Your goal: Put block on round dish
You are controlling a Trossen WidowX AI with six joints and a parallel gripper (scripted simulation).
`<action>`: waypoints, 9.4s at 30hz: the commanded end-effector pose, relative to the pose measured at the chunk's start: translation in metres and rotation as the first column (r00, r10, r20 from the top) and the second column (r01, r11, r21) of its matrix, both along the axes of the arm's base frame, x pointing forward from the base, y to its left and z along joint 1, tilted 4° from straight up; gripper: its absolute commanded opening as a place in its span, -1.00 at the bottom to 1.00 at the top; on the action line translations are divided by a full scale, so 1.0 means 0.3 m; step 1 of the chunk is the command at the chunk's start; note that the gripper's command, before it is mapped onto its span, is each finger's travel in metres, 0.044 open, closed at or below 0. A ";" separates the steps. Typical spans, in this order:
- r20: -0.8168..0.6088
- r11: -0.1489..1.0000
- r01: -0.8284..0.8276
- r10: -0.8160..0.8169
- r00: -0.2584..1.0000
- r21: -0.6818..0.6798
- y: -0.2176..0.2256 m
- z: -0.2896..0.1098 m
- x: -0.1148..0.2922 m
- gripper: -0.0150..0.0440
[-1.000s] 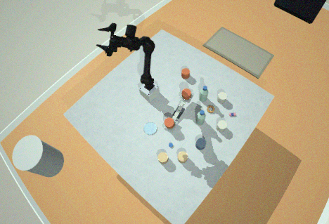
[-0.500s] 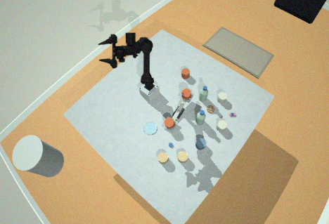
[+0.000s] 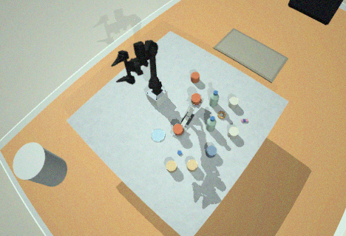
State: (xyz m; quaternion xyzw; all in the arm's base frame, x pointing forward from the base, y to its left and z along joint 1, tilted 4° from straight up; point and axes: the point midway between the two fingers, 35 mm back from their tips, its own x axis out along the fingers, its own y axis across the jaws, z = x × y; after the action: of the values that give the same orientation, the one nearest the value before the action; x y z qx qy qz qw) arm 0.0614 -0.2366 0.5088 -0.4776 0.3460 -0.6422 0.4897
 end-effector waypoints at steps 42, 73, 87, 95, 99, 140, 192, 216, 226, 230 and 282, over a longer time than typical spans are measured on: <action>0.507 0.163 -0.744 0.637 0.581 0.648 0.398 -0.852 0.518 1.00; 0.667 -0.362 -0.566 0.295 0.685 0.741 0.706 -1.159 0.465 1.00; 0.509 -0.308 -0.518 -0.118 0.853 0.798 0.604 -1.173 0.589 1.00; 0.383 -0.260 -0.481 -0.349 0.856 0.838 0.540 -1.212 0.667 1.00; 0.318 -0.232 -0.457 -0.457 0.831 0.859 0.507 -1.241 0.706 1.00; 0.064 -0.049 -0.243 -0.898 0.435 0.969 0.330 -1.582 0.886 1.00; 0.064 -0.049 -0.243 -0.898 0.435 0.969 0.328 -1.772 0.877 0.46; 0.064 -0.049 -0.243 -0.898 0.435 0.969 0.323 -1.686 0.895 -0.49; 0.064 -0.048 -0.243 -0.898 0.435 0.969 0.322 -1.645 0.901 -0.49; 0.064 -0.048 -0.243 -0.898 0.435 0.969 0.322 -1.628 0.903 -0.49; 0.064 -0.049 -0.243 -0.898 0.435 0.969 0.328 -1.405 0.904 -0.49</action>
State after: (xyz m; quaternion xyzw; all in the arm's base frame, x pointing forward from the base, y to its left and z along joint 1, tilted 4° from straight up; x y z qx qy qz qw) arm 0.3321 -0.1379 0.0785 0.4491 0.5451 -0.4735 0.5263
